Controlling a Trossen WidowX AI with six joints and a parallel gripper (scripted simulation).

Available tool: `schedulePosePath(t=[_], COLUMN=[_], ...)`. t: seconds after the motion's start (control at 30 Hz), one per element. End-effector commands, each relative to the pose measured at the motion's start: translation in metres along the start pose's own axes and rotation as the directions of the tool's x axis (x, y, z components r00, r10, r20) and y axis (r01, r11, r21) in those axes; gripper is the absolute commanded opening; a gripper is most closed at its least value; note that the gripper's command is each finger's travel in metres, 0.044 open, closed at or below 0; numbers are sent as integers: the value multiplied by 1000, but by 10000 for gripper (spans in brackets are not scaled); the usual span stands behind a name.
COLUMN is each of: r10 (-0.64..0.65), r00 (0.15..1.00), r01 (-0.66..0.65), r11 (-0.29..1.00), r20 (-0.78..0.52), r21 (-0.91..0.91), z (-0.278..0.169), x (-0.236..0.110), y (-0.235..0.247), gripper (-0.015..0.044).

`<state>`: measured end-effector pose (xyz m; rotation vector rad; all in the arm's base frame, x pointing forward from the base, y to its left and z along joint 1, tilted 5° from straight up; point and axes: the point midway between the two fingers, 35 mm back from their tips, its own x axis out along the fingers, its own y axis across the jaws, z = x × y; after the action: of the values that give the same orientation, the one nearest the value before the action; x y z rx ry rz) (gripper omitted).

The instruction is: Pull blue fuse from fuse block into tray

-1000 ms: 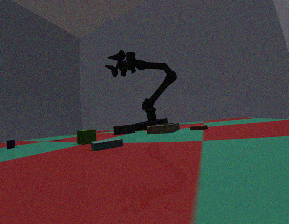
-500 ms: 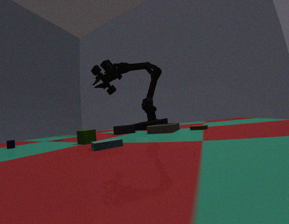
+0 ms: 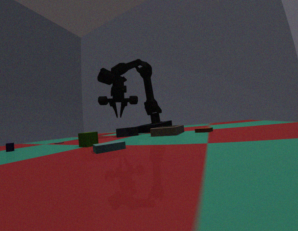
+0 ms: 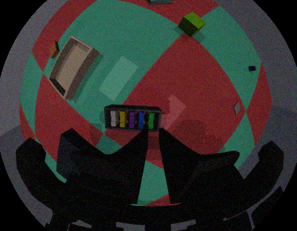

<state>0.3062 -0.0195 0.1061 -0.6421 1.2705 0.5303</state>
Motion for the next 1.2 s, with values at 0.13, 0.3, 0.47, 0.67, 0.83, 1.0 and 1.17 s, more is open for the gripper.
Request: schedulePosePath(t=[0.13, 0.3, 0.47, 0.67, 0.83, 1.0, 1.17], r10=[48, 48, 48, 48, 48, 48, 48], r00=[990, 990, 990, 990, 990, 990, 990], r01=[-41, -41, -41, -41, -41, -41, -41], r11=[998, 998, 998, 998, 998, 998, 998], r20=[-136, -136, -136, -136, -136, -136, -136], r21=[56, 56, 56, 56, 56, 56, 56], z=[-1, -1, -2, -3, -3, -4, -5], x=[17, 18, 22, 28, 33, 38, 43], y=[20, 18, 18, 18, 18, 18, 18], gripper=[61, 61, 61, 61, 61, 61, 61])
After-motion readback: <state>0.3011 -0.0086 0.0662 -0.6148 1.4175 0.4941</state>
